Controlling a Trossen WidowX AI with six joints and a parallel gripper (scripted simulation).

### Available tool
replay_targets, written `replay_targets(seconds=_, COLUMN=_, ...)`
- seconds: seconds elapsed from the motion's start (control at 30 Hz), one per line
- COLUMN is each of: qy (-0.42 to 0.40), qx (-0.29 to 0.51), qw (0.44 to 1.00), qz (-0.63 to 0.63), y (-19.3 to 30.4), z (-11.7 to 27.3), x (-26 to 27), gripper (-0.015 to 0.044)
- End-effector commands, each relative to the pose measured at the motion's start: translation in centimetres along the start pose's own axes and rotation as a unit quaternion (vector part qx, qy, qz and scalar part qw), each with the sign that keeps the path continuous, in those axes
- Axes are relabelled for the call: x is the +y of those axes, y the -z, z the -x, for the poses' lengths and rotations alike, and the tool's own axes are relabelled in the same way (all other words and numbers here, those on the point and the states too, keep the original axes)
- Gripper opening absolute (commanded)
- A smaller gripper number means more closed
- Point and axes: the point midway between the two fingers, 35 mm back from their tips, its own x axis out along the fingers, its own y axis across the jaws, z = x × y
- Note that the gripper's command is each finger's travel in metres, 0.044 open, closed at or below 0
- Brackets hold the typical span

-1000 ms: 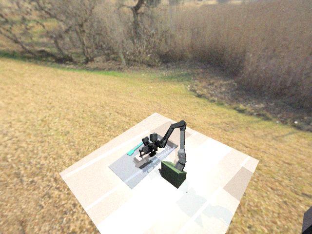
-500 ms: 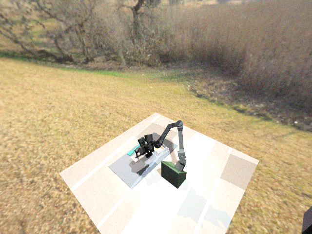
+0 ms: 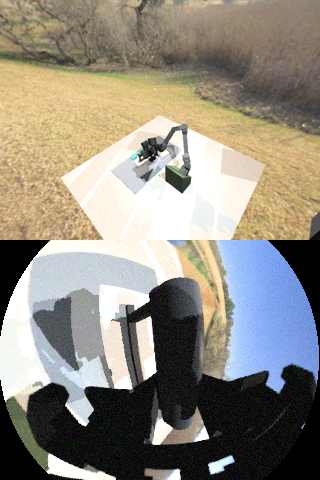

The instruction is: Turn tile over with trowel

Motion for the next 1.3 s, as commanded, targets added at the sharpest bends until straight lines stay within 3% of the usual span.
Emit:
replay_targets(seconds=0.0, qy=0.002, qx=0.001, qw=1.0, qz=-0.004, y=0.0, z=0.0, x=-0.2, gripper=0.0)
replay_targets(seconds=0.83, qy=0.0, qx=-0.002, qw=1.0, qz=0.002, y=-0.1, z=0.0, x=0.0, gripper=0.0)
replay_targets(seconds=1.27, qy=-0.021, qx=-0.128, qw=0.979, qz=0.157, y=-5.4, z=-2.2, x=0.1, gripper=0.0)
